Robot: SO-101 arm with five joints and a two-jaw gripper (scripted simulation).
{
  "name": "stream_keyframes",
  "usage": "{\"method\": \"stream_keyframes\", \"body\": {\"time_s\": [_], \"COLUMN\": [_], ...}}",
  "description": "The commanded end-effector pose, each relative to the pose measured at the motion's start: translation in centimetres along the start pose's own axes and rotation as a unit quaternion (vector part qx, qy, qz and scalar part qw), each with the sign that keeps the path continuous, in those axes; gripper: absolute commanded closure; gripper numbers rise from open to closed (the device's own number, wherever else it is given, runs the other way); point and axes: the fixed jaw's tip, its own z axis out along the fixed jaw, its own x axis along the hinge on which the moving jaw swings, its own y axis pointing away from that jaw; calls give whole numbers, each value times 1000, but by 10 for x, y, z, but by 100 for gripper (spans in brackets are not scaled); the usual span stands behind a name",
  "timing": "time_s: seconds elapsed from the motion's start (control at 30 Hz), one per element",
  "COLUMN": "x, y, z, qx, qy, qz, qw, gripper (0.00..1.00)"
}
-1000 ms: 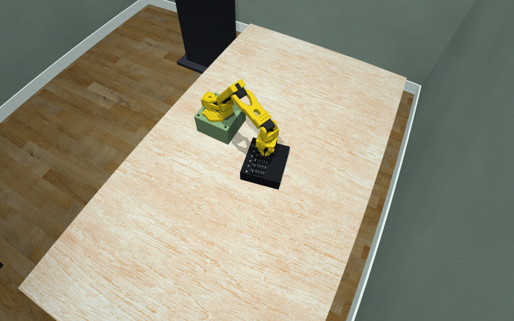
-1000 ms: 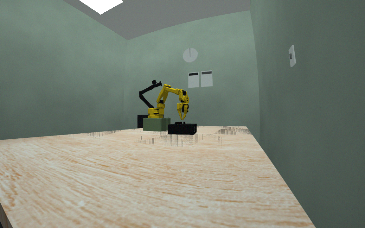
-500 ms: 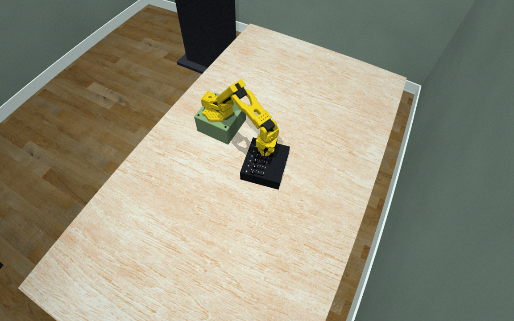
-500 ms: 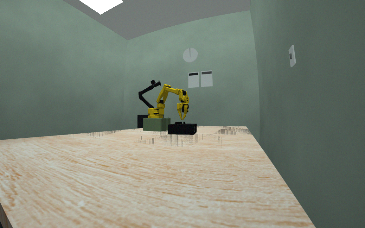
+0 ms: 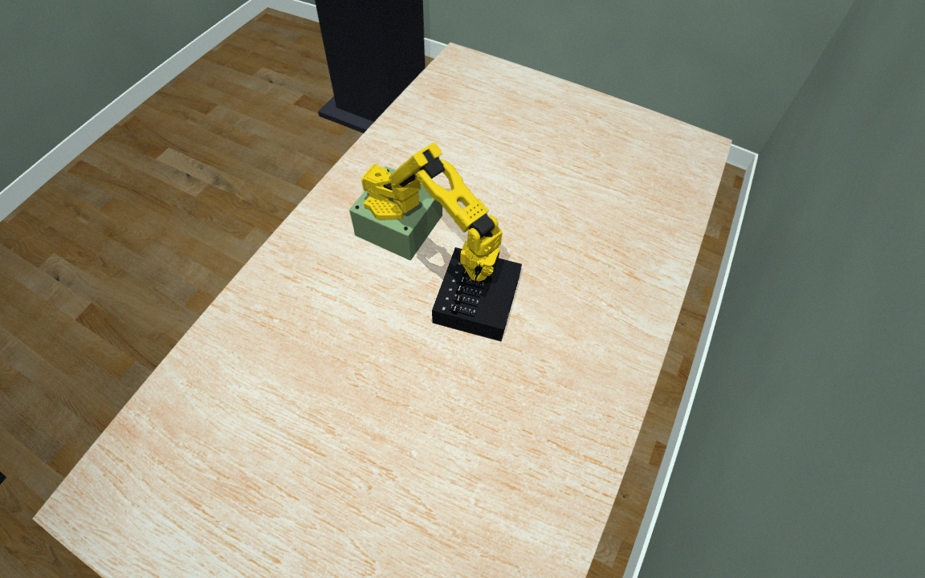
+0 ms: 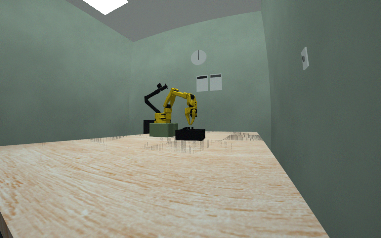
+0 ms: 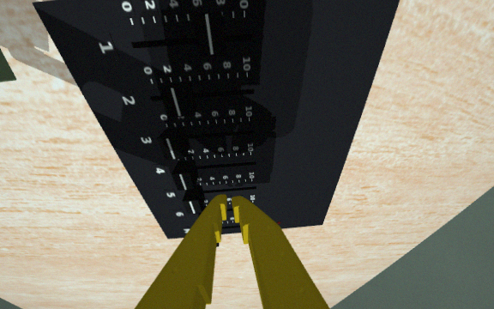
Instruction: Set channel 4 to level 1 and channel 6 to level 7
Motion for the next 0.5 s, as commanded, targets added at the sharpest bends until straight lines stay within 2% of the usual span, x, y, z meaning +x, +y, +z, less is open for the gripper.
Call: {"method": "stream_keyframes", "body": {"time_s": [0.0,0.47], "x": [-2,-4], "y": [1,3], "z": [-1,-3], "qx": [-3,-3], "qy": [-2,-2], "qz": [17,118], "qw": [1000,993], "gripper": [100,100]}}
